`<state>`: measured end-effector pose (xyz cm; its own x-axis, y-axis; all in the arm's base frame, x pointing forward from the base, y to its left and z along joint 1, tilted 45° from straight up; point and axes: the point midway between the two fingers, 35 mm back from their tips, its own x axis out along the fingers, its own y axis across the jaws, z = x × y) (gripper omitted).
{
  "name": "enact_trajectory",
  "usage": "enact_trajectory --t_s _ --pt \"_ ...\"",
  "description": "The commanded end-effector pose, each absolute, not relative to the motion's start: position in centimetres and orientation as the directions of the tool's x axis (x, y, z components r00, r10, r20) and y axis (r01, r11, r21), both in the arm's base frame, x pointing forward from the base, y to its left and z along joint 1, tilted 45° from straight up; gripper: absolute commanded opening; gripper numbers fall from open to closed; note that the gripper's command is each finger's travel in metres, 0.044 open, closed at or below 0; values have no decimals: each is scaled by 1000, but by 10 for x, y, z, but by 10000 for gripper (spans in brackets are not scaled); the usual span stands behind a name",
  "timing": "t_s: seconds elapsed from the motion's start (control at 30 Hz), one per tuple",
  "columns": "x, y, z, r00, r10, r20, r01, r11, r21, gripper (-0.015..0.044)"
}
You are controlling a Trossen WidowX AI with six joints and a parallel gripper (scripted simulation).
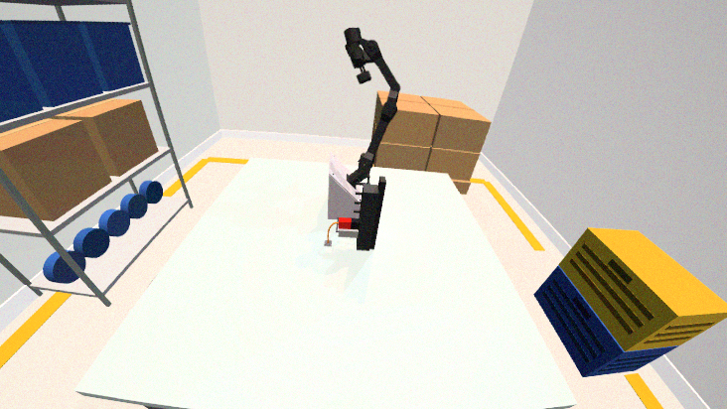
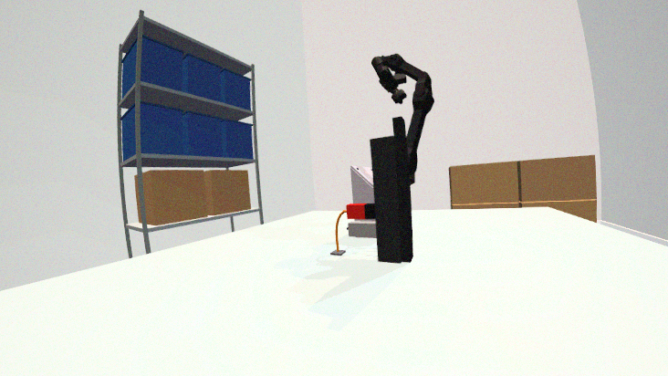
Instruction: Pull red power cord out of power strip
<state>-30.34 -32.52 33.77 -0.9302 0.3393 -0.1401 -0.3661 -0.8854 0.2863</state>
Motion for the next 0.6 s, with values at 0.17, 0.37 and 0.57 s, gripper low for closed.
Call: enact_trajectory --t_s 0.17,0.37,0.57 --pt "-280 -344 319 -942 246 -229 -296 -931 216 243" --pt "-252 -368 291 -932 148 -330 -203 -969 139 160" --pt "-191 -404 231 -855 0 -518 1 -1000 -3 160"
